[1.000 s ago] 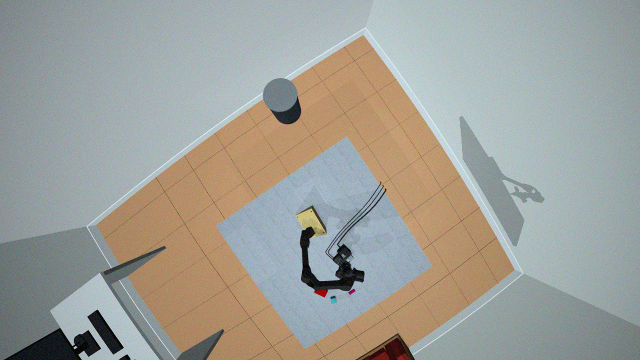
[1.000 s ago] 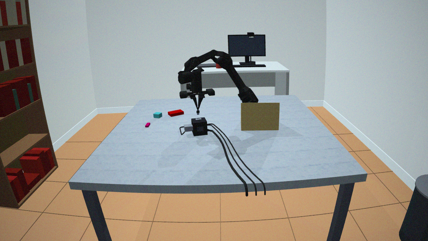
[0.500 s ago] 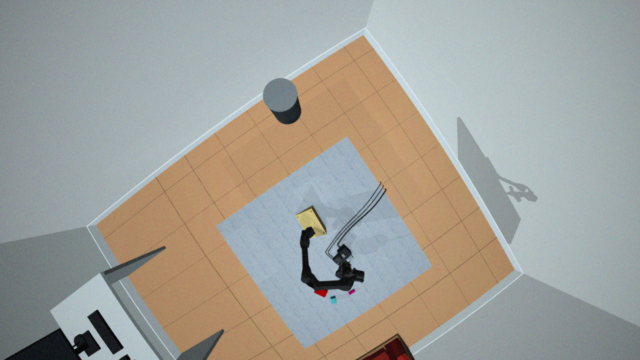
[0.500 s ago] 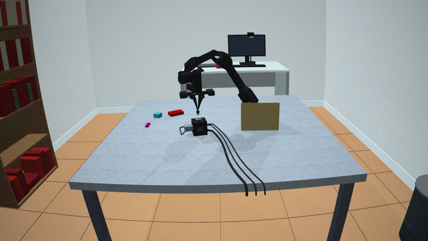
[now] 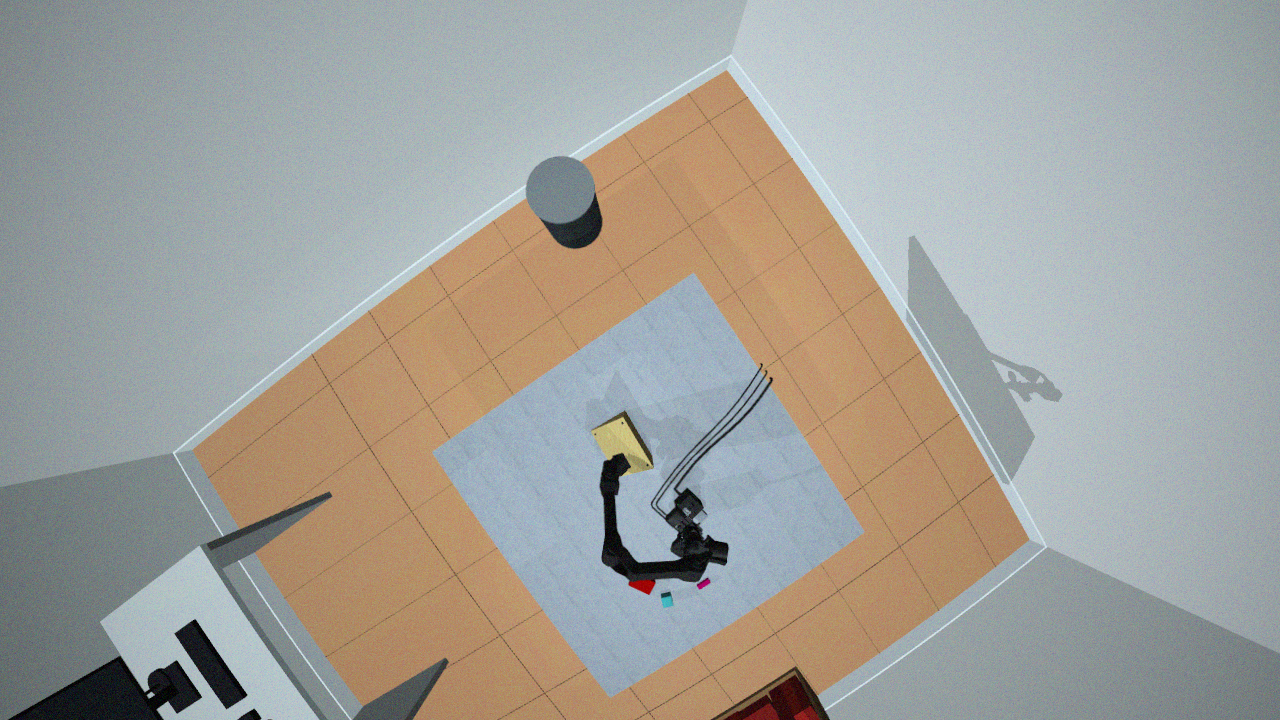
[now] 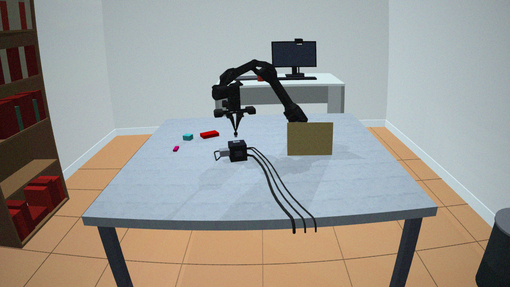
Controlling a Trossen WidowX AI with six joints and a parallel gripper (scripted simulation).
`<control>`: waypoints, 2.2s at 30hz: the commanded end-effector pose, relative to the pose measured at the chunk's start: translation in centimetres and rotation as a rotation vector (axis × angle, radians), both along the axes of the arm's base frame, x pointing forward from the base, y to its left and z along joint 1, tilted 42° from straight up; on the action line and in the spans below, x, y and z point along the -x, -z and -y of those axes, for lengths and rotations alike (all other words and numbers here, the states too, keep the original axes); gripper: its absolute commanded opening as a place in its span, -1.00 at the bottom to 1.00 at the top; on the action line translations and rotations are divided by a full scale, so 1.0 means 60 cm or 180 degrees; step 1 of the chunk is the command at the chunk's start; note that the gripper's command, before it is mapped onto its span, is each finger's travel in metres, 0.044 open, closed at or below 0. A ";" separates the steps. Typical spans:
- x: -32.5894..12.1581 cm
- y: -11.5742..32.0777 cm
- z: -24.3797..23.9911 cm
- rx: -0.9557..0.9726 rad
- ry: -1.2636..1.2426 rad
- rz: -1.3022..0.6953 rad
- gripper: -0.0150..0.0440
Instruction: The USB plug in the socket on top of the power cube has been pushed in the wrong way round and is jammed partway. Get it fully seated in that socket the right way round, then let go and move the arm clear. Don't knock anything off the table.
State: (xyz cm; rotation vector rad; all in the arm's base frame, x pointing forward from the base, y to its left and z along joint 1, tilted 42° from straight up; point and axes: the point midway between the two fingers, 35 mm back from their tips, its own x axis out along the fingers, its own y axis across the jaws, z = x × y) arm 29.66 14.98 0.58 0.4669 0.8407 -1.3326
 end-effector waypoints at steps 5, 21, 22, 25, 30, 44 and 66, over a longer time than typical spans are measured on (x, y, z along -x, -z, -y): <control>0.002 0.003 0.000 -0.0036 0.0005 -0.0021 -0.49; 0.002 0.006 0.001 -0.0082 0.0012 -0.0030 -0.49; 0.002 0.006 0.001 -0.0084 0.0012 -0.0031 -0.49; 0.002 0.007 0.001 -0.0093 0.0014 -0.0032 -0.49; 0.002 0.008 0.001 -0.0107 0.0016 -0.0035 -0.49; 0.002 0.011 0.002 -0.0147 0.0022 -0.0043 -0.49; 0.002 0.016 0.003 -0.0209 0.0032 -0.0056 -0.49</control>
